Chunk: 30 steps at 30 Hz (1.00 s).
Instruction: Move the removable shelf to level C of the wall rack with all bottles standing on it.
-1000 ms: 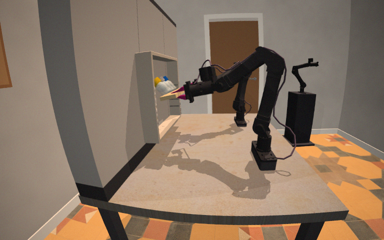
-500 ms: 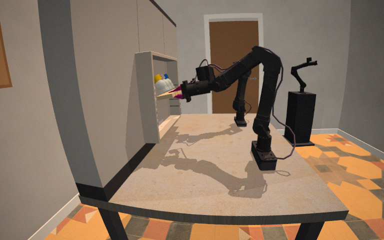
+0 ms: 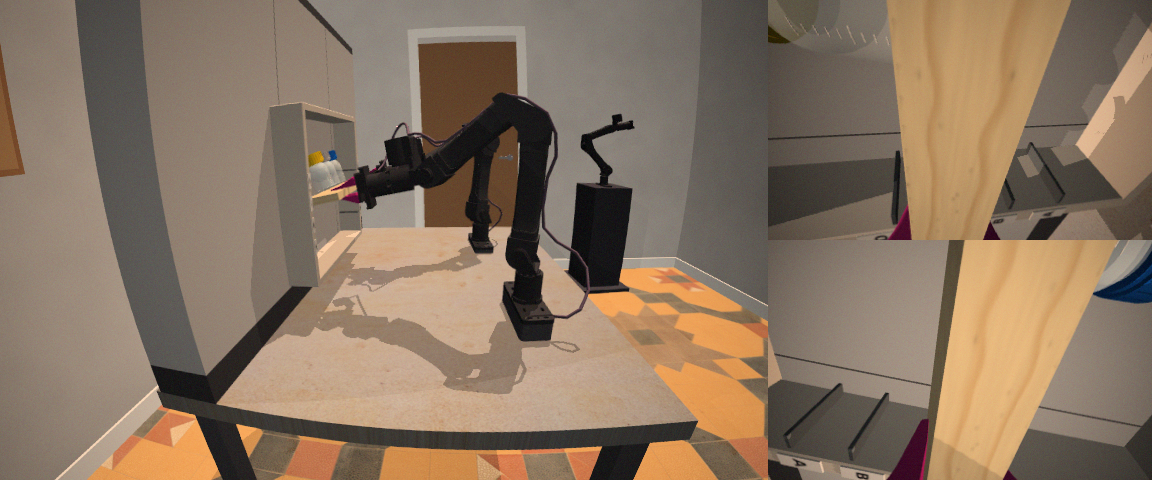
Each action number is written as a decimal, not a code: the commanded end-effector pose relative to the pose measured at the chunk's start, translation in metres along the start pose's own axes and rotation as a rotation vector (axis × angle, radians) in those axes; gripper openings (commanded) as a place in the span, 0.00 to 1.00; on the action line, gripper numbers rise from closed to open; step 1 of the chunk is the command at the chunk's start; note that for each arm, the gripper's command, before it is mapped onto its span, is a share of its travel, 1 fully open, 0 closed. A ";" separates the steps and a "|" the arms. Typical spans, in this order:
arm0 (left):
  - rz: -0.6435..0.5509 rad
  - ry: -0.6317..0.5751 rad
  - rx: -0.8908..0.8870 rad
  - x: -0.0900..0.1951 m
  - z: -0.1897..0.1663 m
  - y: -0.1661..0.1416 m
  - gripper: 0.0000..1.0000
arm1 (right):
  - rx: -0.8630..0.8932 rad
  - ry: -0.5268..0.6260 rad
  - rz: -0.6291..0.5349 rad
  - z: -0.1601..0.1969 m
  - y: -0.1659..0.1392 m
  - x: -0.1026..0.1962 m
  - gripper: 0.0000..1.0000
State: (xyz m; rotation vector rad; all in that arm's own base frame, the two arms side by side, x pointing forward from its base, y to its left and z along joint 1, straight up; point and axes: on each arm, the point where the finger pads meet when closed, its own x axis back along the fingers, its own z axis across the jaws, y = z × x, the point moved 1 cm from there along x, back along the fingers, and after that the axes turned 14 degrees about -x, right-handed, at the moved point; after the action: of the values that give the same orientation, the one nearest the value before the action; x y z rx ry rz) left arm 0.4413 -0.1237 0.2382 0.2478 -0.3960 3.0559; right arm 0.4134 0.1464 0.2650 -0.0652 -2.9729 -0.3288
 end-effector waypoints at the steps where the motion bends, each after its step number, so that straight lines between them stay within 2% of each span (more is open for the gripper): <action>1: 0.047 0.159 0.011 -0.005 0.056 -0.018 0.00 | -0.027 -0.152 -0.026 -0.057 0.011 -0.007 0.00; 30: 0.047 0.159 0.011 -0.039 0.064 -0.020 0.00 | -0.027 -0.152 -0.026 -0.063 0.012 -0.040 0.00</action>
State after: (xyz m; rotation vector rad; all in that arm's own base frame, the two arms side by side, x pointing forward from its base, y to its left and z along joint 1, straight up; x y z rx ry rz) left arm 0.4772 -0.1245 0.2422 0.2390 -0.3942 3.0594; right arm 0.4489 0.1451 0.2682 -0.0700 -2.9771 -0.3388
